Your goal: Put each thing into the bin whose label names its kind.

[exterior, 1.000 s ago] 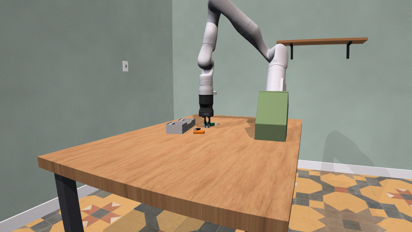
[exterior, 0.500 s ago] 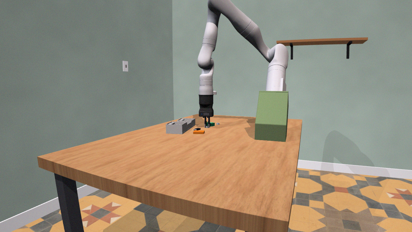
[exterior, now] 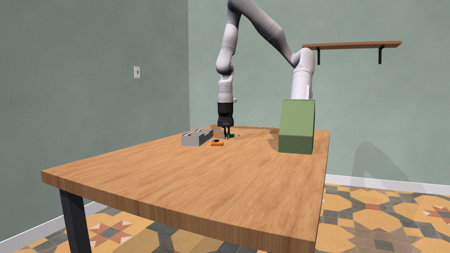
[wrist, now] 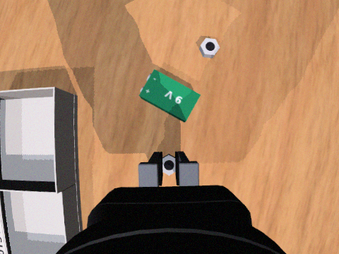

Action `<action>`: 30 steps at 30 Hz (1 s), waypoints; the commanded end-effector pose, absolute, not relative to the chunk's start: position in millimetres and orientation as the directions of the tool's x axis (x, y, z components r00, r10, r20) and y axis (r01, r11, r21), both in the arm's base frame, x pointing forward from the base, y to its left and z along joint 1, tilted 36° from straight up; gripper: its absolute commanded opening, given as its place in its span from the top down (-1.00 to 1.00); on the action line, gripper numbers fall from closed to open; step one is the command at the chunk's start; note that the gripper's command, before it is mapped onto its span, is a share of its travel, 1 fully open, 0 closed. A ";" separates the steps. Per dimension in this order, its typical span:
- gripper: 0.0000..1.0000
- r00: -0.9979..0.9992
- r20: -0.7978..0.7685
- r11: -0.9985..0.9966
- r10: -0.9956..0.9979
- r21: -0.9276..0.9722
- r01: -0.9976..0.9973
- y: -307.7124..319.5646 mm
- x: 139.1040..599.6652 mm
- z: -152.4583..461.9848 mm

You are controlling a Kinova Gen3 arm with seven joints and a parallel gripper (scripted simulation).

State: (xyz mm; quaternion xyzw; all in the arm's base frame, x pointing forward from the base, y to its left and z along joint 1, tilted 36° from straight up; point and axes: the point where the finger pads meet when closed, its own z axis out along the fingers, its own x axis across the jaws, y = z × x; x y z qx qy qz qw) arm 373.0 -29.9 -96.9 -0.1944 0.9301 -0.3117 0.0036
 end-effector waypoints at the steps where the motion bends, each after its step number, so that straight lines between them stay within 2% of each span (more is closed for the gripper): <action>1: 0.32 -0.922 0.109 0.731 -0.370 -0.579 -0.362 -21.6 373.8 -89.6; 17: 0.32 -0.922 0.109 0.731 -0.370 -0.579 -0.362 5.2 367.5 -52.0; 30: 0.32 -0.922 0.109 0.731 -0.370 -0.579 -0.362 5.2 367.5 -52.0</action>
